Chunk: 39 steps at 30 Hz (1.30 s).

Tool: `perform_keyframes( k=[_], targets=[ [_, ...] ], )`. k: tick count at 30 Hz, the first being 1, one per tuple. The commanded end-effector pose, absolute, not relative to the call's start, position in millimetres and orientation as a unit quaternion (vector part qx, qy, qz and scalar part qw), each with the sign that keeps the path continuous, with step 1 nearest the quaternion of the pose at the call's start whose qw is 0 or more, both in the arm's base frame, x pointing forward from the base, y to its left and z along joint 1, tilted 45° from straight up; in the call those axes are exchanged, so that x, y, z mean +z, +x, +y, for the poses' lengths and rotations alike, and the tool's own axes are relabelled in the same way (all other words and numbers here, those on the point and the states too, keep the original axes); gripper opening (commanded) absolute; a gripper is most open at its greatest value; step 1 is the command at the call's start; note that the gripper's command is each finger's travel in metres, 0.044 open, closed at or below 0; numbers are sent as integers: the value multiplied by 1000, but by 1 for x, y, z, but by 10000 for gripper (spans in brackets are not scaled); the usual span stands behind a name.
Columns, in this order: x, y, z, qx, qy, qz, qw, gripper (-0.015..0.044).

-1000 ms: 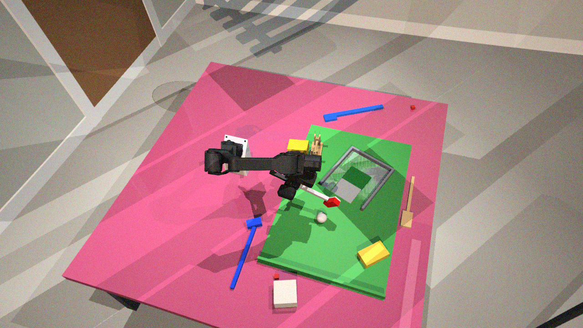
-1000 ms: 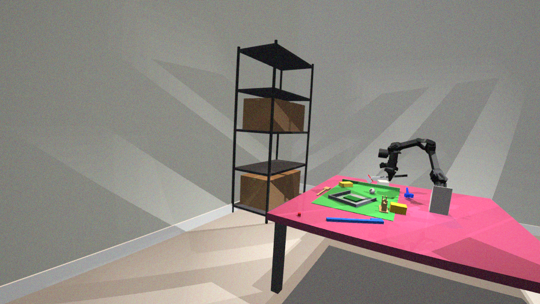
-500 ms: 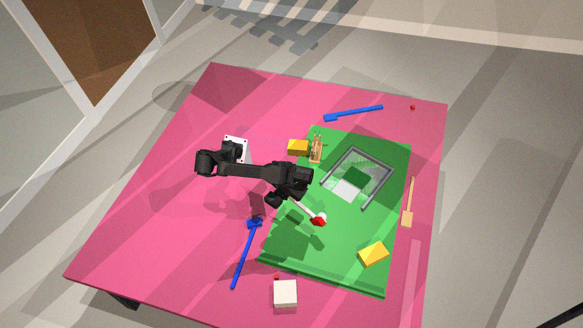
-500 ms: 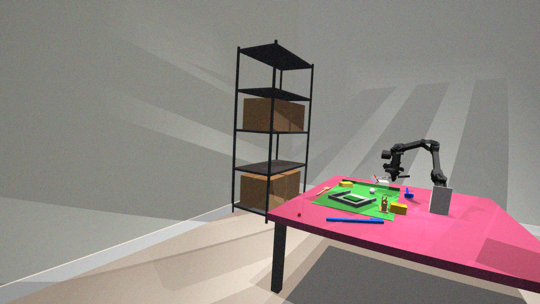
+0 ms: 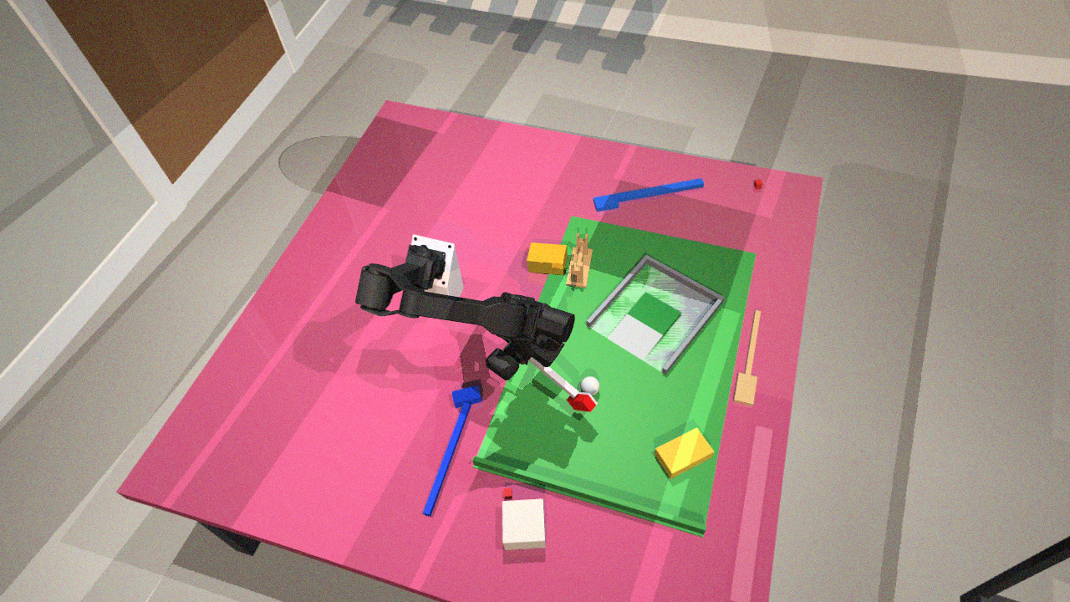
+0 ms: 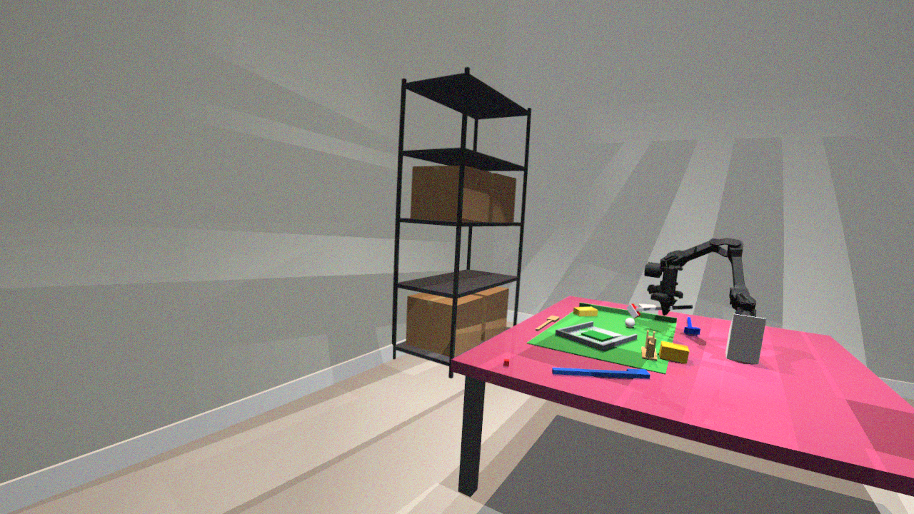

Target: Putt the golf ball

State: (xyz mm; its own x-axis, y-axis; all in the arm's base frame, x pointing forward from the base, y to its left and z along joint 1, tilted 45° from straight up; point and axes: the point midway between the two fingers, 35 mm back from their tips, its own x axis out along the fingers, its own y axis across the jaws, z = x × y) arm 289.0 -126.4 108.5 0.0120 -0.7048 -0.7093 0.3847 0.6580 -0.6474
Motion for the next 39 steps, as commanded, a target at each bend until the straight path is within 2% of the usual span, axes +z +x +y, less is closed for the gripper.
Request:
perform_keyframes(
  k=[1,15,39],
  targets=[
    [103,289,-132,-390,-140,585,697,0],
    [90,288,-146,-391,-140,585,697,0],
    [107,278,-163,-396,-139,584,695,0]
  ],
)
